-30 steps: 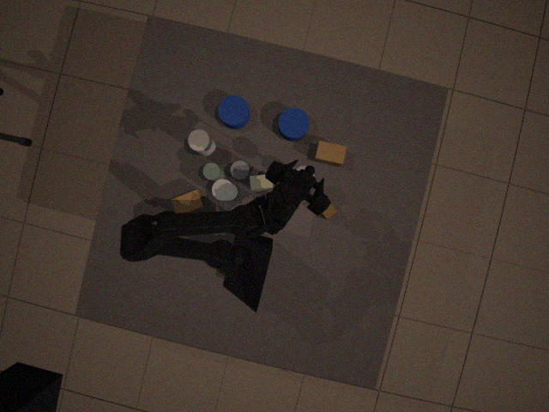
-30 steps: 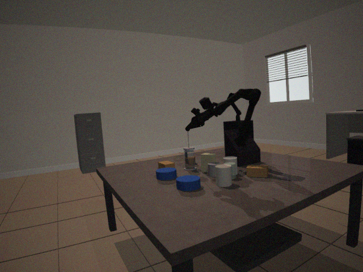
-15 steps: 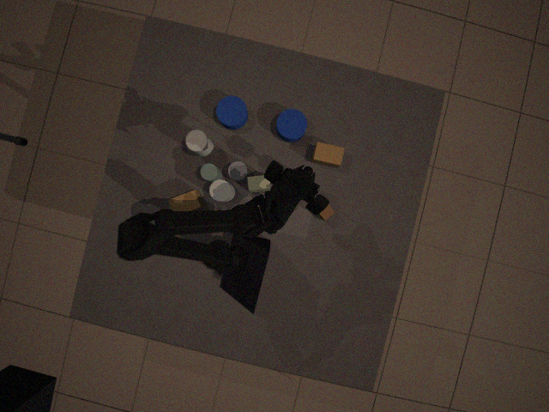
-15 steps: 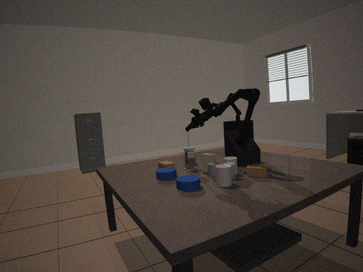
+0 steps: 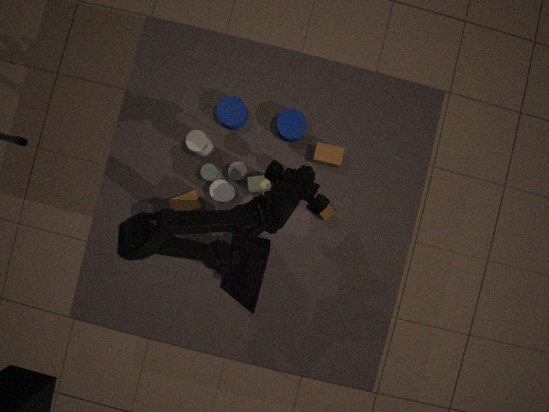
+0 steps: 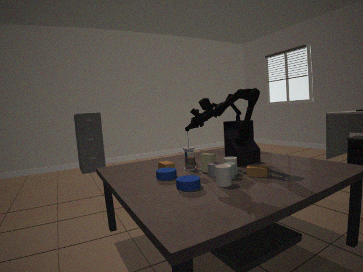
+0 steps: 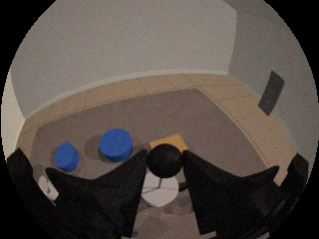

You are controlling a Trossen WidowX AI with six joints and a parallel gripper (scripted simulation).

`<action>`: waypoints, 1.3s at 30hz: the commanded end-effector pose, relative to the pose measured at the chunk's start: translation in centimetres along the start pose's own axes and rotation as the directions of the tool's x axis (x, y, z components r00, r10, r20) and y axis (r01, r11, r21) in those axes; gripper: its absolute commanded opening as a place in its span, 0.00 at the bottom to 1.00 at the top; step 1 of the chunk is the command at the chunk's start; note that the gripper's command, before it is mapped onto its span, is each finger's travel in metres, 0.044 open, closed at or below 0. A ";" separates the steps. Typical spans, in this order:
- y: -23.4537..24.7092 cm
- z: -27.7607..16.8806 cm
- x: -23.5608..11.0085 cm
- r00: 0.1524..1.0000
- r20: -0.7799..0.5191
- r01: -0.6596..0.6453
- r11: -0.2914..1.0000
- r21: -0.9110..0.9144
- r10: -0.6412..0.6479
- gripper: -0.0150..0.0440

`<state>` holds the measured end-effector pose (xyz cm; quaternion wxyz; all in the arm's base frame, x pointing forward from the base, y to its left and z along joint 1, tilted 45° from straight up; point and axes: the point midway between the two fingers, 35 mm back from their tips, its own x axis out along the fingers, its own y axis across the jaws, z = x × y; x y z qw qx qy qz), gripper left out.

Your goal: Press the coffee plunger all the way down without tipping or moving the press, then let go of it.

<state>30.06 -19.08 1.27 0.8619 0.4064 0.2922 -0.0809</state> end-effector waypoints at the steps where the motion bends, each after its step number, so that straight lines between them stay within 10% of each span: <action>1: -0.1 -0.6 0.5 1.000 -0.006 0.004 1.000 0.003 -0.004 0.47; 39: -0.4 -5.5 4.6 1.000 -0.008 0.005 1.000 0.004 -0.005 0.47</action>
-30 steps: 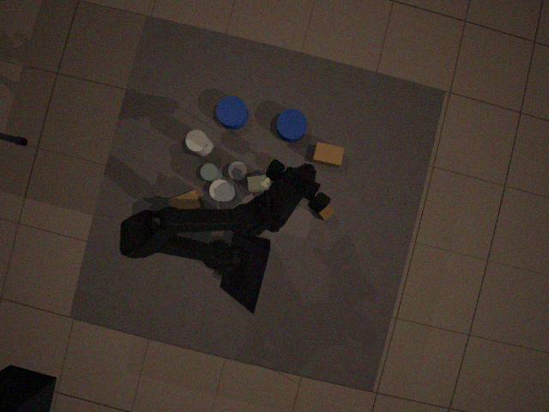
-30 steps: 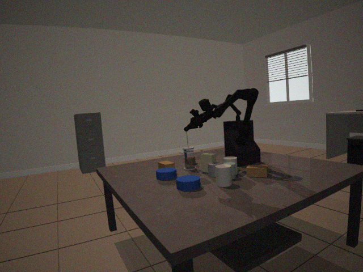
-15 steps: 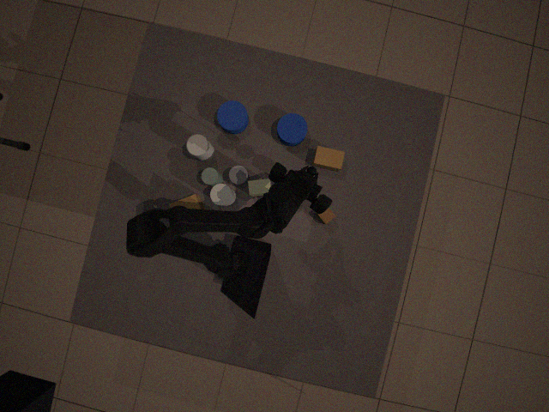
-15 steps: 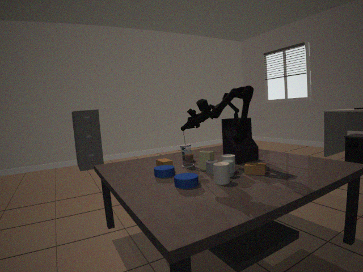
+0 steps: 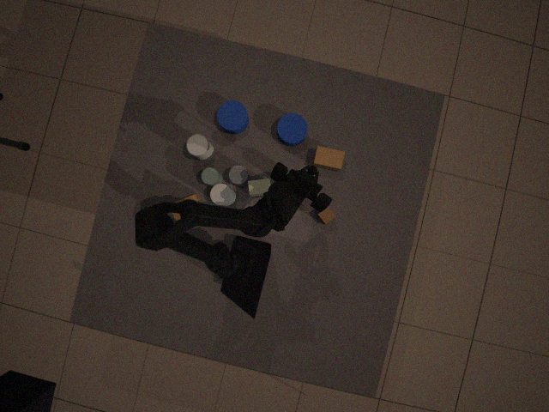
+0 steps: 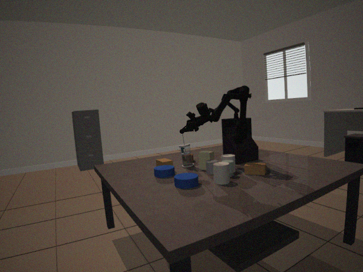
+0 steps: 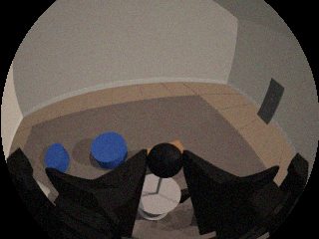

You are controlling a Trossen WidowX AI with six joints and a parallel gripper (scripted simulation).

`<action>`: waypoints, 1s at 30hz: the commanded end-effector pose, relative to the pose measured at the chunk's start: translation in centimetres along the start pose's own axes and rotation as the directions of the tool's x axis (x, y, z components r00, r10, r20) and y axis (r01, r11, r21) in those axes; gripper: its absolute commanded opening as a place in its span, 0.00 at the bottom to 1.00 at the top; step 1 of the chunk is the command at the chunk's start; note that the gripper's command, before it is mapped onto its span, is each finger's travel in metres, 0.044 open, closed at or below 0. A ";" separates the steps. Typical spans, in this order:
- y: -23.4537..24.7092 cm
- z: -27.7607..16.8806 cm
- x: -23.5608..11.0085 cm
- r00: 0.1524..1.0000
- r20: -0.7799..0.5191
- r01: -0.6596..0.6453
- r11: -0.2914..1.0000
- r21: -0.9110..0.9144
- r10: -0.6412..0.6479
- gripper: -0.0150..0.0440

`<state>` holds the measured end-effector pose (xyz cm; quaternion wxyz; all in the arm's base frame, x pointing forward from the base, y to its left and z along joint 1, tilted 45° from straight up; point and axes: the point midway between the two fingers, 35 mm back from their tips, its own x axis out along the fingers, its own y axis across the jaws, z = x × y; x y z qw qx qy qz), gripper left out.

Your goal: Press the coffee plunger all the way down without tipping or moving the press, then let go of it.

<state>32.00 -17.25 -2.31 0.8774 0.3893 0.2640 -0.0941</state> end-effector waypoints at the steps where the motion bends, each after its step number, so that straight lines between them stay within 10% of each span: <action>1: 0.1 -3.3 0.7 0.997 -0.079 -0.001 0.999 0.033 0.003 0.47; 30: 0.1 -4.7 3.7 0.997 -0.075 -0.006 0.999 0.036 0.008 0.47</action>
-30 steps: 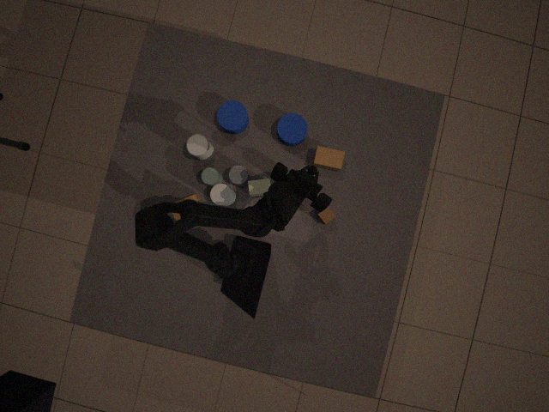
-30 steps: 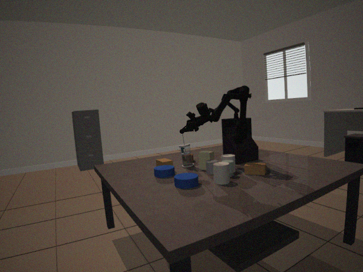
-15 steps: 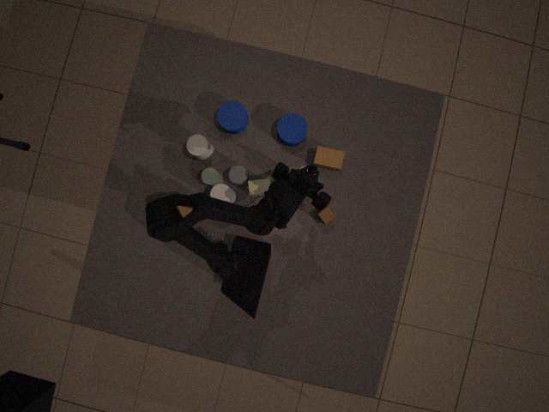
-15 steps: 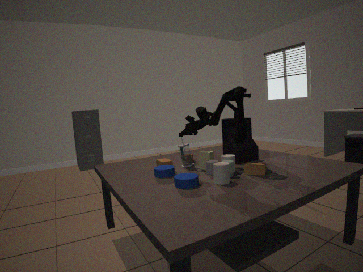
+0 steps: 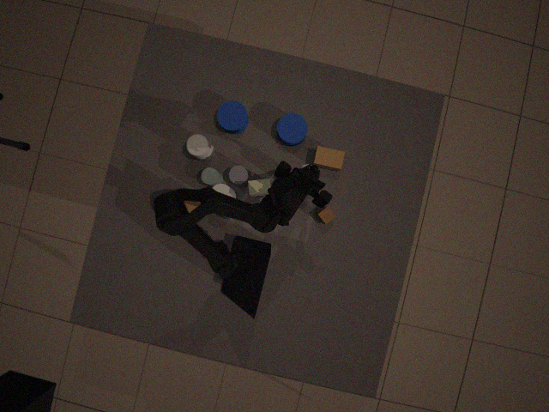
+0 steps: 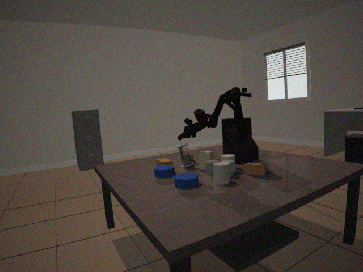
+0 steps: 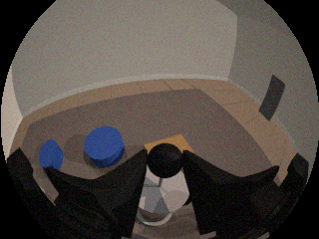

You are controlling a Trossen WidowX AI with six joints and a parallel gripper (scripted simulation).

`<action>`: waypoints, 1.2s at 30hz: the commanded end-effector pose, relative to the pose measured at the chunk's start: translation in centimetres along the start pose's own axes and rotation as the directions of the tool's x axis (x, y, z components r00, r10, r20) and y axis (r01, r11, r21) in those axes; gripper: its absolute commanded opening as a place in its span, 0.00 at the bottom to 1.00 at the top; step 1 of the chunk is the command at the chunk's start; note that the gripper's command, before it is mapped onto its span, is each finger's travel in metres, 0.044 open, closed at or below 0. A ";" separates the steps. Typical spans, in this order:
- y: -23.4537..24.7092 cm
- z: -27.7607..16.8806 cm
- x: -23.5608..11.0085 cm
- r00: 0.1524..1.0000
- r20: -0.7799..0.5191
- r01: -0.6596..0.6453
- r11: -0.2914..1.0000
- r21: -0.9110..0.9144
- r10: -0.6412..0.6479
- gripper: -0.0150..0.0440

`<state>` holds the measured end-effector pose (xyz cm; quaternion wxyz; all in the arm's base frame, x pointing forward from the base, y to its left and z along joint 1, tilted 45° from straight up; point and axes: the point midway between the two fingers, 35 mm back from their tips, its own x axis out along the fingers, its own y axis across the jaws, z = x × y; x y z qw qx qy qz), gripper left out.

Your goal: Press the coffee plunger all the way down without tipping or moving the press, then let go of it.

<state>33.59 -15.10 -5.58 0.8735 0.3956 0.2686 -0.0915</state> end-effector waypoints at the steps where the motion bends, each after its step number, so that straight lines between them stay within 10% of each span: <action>1: 0.1 -1.9 0.6 0.998 -0.062 -0.002 1.000 0.024 0.004 0.47; 36: -0.1 -1.2 1.5 0.998 -0.061 -0.003 1.000 0.024 0.005 0.47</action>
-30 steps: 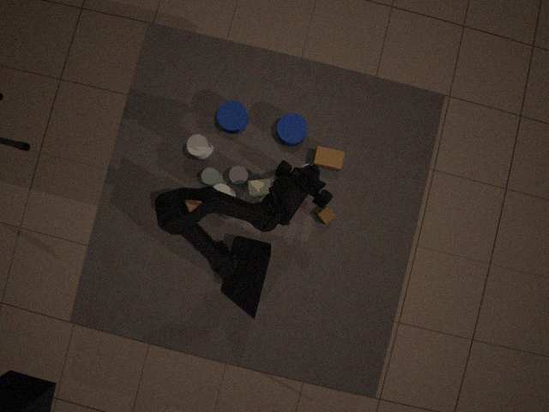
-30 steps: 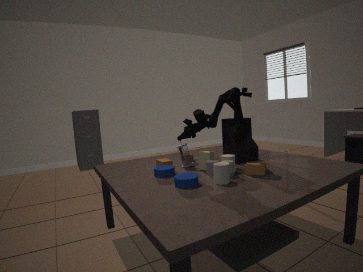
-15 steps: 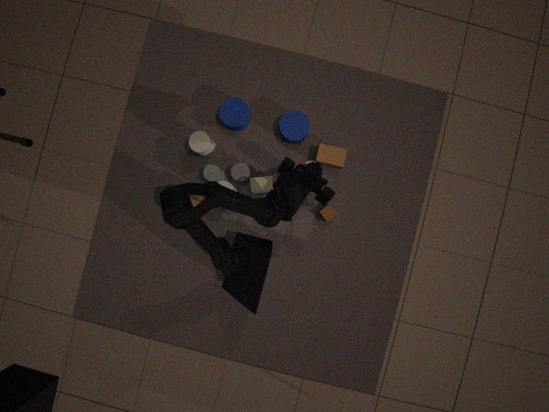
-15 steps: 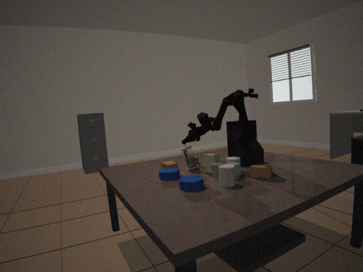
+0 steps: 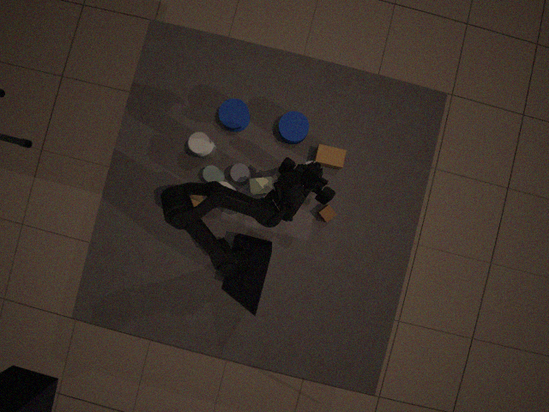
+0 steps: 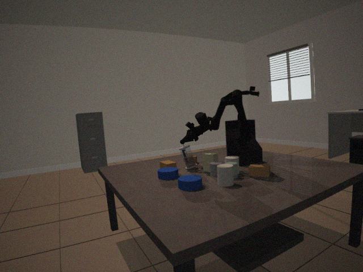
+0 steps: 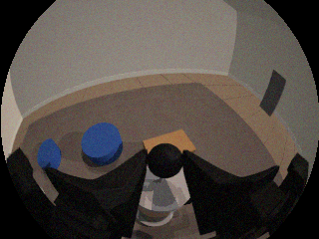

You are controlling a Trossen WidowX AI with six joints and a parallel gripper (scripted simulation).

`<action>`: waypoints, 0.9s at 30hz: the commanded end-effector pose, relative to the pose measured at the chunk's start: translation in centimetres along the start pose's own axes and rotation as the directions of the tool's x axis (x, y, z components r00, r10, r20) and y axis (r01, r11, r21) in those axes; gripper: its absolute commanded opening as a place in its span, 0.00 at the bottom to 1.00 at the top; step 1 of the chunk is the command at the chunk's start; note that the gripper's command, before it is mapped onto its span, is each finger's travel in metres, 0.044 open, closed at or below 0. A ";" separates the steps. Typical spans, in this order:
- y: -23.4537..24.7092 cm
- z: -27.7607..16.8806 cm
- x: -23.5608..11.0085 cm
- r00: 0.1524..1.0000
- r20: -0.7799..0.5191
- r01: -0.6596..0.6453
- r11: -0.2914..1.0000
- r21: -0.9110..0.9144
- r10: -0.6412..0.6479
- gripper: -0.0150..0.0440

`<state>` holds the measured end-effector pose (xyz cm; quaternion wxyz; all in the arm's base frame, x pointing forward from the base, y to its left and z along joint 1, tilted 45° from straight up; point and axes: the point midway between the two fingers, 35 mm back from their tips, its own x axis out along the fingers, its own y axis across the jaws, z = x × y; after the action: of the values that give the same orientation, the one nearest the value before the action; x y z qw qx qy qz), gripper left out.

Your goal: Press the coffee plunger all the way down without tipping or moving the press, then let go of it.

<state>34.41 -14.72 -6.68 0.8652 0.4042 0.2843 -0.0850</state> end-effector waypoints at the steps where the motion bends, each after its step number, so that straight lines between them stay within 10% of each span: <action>1: 0.0 -0.6 0.3 1.000 -0.023 -0.002 1.000 0.008 0.002 0.47; 27: -0.1 -0.3 0.8 1.000 -0.022 -0.002 1.000 0.008 0.002 0.47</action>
<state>34.96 -14.84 -7.01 0.8640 0.4058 0.2863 -0.0831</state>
